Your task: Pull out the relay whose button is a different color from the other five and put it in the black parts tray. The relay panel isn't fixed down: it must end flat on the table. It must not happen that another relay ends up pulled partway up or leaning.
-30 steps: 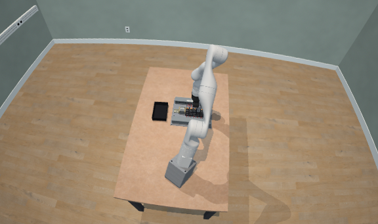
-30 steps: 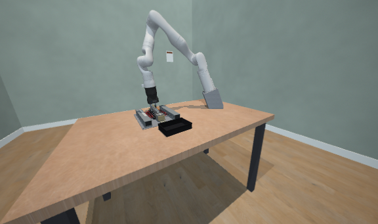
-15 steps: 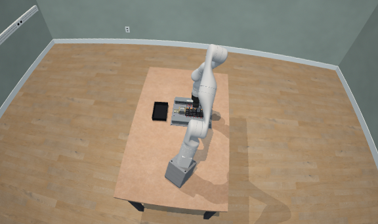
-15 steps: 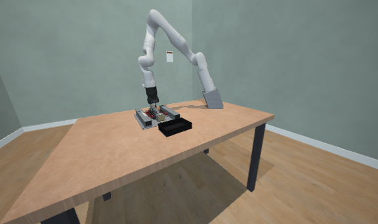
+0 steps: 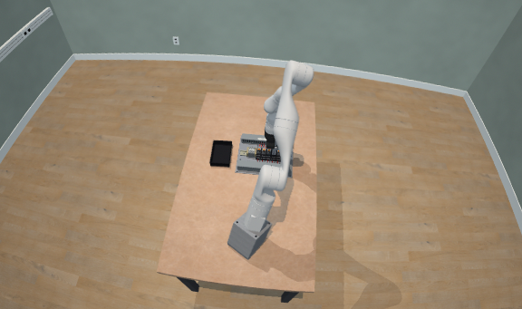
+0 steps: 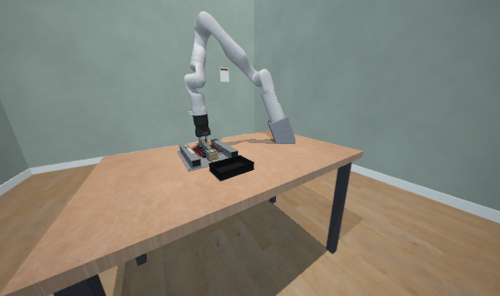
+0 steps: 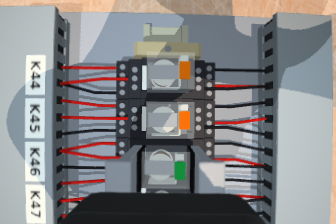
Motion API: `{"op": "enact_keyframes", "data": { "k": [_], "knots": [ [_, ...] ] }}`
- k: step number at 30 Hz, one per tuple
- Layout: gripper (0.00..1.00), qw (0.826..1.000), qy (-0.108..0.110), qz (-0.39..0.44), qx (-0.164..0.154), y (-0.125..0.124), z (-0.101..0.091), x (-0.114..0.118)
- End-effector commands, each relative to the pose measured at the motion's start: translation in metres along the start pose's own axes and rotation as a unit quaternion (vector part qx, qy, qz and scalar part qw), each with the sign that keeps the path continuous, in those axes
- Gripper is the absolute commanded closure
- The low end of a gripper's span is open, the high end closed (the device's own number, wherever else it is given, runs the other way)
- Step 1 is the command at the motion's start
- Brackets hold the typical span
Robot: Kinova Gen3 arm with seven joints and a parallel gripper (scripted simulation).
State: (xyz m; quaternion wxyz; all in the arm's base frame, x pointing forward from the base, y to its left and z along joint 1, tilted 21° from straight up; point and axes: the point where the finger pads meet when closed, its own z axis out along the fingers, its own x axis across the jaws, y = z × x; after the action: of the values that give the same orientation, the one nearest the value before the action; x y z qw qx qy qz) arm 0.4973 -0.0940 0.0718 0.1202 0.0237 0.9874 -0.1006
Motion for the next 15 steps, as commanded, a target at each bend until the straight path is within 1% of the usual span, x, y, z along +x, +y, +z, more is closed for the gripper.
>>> {"op": "enact_keyframes", "data": {
  "k": [1, 8, 15],
  "knots": [
    [1.0, 1.0, -0.007, 0.0, 0.002, -0.0015, -0.0029, -0.0021],
    [1.0, 1.0, -0.016, 0.0, 0.002, -0.0015, -0.003, -0.0016],
    [1.0, 1.0, -0.017, 0.0, 0.002, -0.0014, -0.003, -0.0015]
  ]
}}
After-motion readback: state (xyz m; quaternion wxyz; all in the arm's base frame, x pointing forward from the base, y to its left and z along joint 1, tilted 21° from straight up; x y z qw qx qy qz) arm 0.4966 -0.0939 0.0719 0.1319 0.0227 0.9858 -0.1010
